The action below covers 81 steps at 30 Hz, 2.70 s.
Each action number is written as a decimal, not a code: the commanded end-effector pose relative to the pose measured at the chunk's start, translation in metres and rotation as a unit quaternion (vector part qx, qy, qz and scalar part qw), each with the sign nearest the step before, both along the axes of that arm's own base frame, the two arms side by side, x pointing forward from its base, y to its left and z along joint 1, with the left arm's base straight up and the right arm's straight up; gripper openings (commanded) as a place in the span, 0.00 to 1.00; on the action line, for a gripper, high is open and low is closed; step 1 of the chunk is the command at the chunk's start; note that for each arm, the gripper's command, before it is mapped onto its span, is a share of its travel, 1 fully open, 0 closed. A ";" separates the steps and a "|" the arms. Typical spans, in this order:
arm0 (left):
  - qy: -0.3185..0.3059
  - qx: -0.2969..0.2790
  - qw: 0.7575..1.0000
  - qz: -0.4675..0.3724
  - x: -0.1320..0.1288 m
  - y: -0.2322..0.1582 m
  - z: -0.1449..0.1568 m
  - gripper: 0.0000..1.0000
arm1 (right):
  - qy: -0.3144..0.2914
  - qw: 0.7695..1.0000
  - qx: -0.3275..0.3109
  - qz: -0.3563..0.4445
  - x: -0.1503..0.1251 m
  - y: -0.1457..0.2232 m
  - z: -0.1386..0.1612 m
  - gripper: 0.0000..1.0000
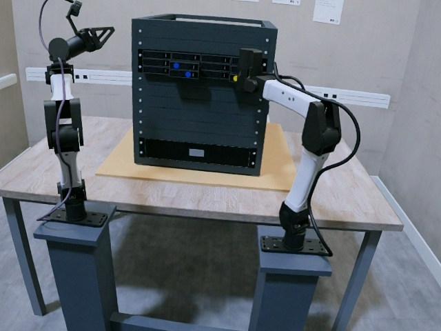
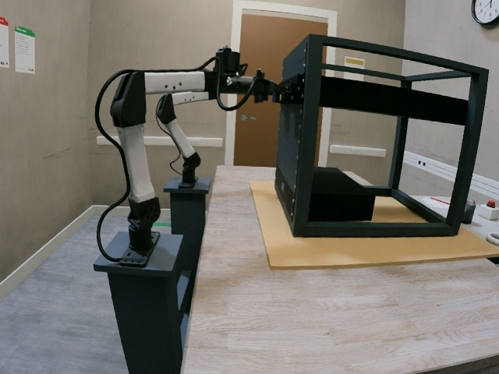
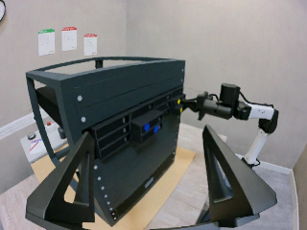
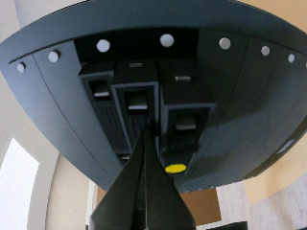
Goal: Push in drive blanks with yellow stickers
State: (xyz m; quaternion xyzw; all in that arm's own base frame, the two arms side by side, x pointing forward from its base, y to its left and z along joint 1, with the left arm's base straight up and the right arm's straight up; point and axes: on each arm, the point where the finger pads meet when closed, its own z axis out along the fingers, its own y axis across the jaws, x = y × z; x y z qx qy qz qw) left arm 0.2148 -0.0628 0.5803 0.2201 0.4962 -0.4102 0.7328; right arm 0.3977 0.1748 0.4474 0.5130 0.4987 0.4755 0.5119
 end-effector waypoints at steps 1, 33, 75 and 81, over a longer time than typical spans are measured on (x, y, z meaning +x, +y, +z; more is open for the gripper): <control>-0.014 0.010 1.000 0.002 -0.006 -0.002 0.008 1.00 | -0.023 1.000 0.020 0.006 0.006 -0.002 0.021 0.00; -0.015 0.011 1.000 0.002 -0.006 -0.002 0.008 1.00 | -0.020 1.000 0.012 -0.009 -0.023 -0.005 0.005 0.00; 0.104 0.073 0.992 -0.018 0.003 -0.200 0.040 1.00 | -0.023 0.999 0.023 0.006 -0.082 0.000 -0.016 0.00; 0.092 0.147 0.984 -0.030 -0.031 -0.222 0.028 1.00 | -0.023 0.999 0.023 0.006 -0.082 0.000 -0.016 0.00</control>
